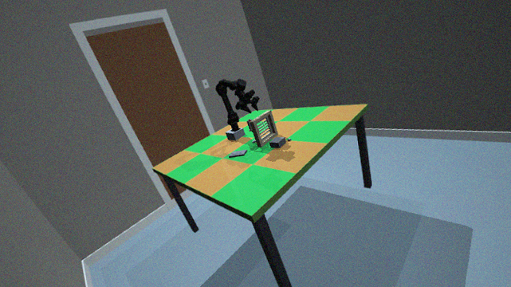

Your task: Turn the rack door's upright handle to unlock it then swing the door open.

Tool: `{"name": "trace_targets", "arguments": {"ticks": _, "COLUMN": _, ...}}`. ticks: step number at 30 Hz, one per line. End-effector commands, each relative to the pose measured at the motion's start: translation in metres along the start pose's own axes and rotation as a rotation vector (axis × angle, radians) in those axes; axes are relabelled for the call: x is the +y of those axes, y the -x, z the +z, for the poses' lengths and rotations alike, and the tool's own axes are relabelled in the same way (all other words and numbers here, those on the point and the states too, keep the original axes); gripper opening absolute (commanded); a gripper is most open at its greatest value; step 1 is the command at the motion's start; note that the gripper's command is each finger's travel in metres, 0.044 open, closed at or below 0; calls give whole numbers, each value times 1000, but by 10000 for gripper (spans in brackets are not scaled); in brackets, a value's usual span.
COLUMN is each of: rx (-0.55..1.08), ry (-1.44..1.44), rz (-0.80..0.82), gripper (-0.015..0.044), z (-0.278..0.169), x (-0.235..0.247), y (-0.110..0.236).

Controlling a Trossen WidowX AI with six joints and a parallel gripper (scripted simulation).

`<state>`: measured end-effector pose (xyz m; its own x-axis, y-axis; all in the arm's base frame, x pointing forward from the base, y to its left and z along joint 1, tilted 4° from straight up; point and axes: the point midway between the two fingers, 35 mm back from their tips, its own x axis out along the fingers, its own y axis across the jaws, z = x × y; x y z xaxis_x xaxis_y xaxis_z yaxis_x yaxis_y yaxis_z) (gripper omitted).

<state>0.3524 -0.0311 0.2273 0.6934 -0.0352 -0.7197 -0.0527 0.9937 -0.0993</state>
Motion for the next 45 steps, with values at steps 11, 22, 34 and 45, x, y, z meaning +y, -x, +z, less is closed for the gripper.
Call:
{"name": "trace_targets", "arguments": {"ticks": 11, "rx": 326, "ry": 42, "rz": 56, "gripper": 292, "z": -25, "x": -11, "y": -4}}
{"name": "trace_targets", "arguments": {"ticks": 22, "rx": 589, "ry": 61, "rz": 134, "gripper": 292, "z": -46, "x": -16, "y": 5}}
{"name": "trace_targets", "arguments": {"ticks": 34, "rx": 670, "ry": 65, "rz": 164, "gripper": 292, "z": -56, "x": -16, "y": 4}}
{"name": "trace_targets", "arguments": {"ticks": 45, "rx": 670, "ry": 65, "rz": 164, "gripper": 292, "z": -66, "x": -14, "y": -11}}
